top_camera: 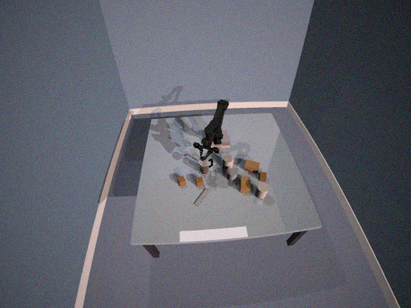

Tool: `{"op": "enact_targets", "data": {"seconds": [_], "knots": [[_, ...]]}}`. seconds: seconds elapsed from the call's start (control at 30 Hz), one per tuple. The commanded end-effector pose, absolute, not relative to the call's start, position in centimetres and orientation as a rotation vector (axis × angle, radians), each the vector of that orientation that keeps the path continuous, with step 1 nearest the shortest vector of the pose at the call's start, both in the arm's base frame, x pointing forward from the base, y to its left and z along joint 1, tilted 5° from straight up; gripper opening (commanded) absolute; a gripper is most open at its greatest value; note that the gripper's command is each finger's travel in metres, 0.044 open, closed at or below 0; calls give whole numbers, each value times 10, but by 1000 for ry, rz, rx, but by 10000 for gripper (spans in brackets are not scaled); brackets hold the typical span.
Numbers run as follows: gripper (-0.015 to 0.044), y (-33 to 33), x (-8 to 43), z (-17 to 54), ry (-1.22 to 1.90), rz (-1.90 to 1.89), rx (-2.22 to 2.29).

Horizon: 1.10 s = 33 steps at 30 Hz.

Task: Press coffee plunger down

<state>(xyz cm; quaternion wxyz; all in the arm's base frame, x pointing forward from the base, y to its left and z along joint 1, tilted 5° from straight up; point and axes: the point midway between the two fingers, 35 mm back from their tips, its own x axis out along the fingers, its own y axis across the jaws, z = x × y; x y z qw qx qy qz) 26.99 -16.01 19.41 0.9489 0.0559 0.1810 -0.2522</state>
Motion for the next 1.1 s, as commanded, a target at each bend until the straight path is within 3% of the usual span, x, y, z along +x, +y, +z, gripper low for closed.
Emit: {"op": "enact_targets", "data": {"seconds": [0.0,1.07], "knots": [[131,-160,270,181,410,-513,133],[131,-163,275,184,410,-513,132]]}}
